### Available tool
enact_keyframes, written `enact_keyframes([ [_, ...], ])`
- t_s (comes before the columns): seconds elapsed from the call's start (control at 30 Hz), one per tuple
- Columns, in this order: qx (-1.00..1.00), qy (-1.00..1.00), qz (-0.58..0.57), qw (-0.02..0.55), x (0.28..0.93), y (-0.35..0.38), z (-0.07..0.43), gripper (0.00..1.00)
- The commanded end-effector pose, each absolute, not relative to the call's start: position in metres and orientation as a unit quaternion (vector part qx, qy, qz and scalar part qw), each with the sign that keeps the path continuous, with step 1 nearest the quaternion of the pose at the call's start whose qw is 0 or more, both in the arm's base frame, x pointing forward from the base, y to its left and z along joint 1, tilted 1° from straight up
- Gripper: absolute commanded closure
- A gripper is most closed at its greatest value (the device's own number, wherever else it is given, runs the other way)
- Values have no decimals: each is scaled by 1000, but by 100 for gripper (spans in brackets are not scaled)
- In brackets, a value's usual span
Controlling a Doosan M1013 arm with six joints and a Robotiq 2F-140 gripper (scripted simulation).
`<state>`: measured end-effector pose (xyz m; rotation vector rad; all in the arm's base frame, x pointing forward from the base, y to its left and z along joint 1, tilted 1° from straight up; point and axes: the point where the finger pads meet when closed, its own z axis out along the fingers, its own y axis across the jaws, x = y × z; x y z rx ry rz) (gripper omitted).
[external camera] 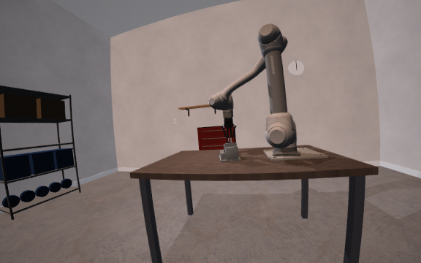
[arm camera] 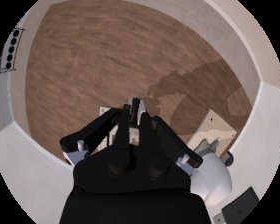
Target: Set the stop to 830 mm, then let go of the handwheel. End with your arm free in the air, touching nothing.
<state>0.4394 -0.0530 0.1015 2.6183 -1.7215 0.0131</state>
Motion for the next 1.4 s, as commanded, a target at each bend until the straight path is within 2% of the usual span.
enact_keyframes([
  [0.0,836,-549,4,4,435,-55,97,96],
  [1.37,836,-549,4,4,444,-51,54,96],
])
